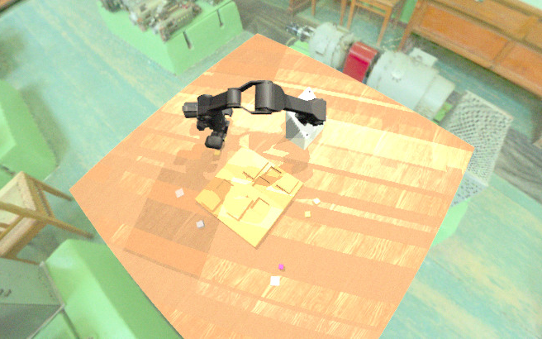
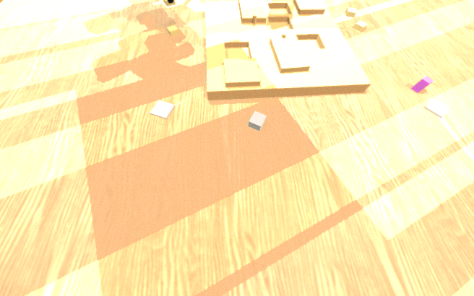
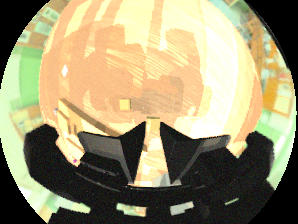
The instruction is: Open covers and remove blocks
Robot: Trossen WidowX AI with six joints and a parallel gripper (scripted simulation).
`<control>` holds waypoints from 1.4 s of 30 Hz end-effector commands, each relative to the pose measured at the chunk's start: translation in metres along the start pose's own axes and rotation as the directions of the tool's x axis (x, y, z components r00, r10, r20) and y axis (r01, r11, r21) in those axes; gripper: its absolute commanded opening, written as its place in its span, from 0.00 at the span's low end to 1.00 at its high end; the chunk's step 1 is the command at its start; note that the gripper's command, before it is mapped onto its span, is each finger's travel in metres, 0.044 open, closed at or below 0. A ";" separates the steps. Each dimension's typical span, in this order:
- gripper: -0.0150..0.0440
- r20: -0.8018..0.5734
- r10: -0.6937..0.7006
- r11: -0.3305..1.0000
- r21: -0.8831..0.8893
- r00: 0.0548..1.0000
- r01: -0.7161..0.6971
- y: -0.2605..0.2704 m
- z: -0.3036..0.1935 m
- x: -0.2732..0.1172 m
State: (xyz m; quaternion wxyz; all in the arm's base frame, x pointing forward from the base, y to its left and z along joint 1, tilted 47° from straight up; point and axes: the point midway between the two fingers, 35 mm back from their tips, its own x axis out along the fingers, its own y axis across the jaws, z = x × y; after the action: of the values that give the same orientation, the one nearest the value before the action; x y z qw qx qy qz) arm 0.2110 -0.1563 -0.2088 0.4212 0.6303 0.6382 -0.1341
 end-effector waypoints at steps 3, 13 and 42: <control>0.39 -0.005 0.005 1.000 0.008 1.000 -0.005 -0.001 -0.002 0.011; 0.39 -0.007 0.006 1.000 0.008 1.000 -0.006 -0.001 -0.004 0.027; 1.00 -0.003 0.002 1.000 0.003 1.000 -0.002 -0.001 -0.002 0.005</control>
State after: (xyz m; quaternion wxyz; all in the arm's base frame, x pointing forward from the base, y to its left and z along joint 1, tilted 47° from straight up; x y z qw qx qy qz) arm 0.2089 -0.1405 -0.2191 0.4113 0.6352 0.6402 -0.1324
